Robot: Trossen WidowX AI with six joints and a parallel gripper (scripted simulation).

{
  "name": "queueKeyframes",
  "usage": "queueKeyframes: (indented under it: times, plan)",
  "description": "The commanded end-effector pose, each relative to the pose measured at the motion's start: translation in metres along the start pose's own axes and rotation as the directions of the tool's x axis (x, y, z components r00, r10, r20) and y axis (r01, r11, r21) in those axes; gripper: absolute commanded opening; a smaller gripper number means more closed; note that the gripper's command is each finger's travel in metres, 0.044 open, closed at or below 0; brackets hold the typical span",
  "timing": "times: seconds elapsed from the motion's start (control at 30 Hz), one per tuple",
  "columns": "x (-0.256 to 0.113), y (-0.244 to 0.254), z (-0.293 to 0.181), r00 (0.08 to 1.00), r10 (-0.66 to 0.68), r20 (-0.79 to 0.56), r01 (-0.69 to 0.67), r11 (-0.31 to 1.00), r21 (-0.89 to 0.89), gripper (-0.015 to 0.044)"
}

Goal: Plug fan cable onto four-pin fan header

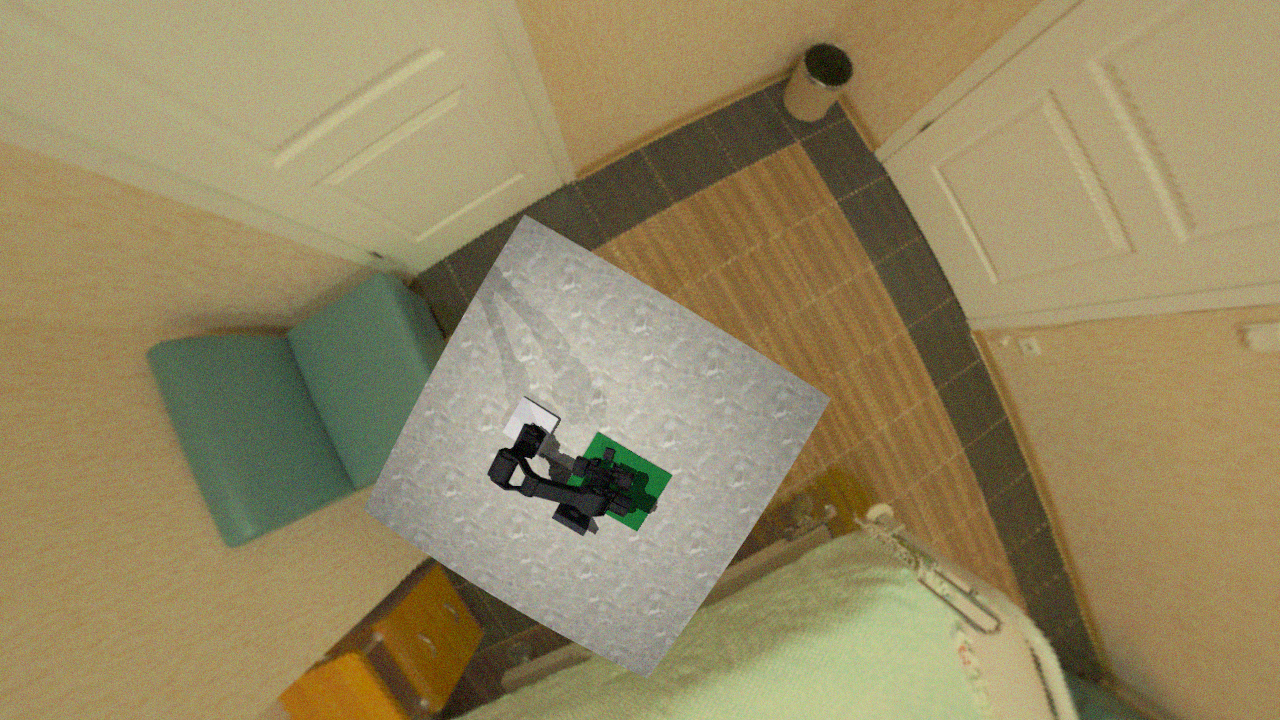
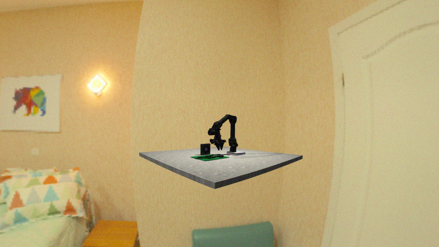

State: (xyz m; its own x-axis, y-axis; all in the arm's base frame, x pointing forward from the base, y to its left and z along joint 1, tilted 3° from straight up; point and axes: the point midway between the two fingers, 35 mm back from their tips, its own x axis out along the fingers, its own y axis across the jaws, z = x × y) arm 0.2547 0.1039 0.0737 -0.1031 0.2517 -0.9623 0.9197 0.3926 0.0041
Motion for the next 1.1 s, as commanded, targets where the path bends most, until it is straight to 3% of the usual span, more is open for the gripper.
queueKeyframes:
  times: [0.0,1.07]
  plan:
    - [0.023,-0.004,0.004,1.000,-0.017,-0.007,0.017,1.000,0.012,0.0210]
    - [0.065,-0.005,0.014,1.000,-0.018,-0.007,0.018,1.000,0.012,0.0210]
